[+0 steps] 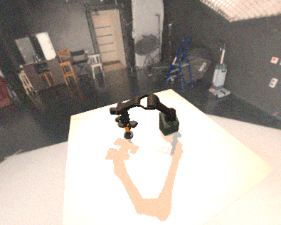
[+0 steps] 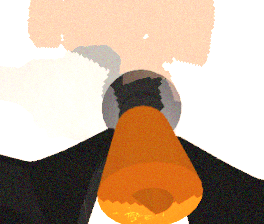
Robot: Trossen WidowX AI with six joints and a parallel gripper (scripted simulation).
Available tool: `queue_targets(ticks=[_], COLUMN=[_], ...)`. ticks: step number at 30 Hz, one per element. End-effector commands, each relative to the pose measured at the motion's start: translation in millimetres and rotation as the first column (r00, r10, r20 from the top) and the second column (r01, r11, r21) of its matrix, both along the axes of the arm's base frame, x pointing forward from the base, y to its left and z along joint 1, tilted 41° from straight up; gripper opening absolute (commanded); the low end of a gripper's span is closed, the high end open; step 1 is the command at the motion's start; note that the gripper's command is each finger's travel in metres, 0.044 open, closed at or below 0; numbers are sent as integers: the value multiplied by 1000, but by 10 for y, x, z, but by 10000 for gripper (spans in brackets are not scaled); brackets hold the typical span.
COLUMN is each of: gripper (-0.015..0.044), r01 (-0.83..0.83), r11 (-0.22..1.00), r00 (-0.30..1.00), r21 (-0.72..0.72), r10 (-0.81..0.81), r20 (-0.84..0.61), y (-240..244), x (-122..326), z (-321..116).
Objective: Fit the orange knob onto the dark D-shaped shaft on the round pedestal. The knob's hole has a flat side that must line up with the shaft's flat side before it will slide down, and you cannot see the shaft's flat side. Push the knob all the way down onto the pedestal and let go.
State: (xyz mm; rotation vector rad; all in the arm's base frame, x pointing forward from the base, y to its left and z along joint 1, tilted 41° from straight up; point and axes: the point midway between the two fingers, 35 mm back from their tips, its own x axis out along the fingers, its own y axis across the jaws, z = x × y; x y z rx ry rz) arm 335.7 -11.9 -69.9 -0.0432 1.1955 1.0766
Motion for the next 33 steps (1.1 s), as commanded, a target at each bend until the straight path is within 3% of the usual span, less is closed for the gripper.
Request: queue_targets(ticks=[1,33], gripper=[0,0], r01=[-78,-78], r11=[997,997], r00=[994,994], r21=[-3,-3], r10=[78,78], r20=[72,72], y=[-11,-10], x=[17,21], z=[28,23])
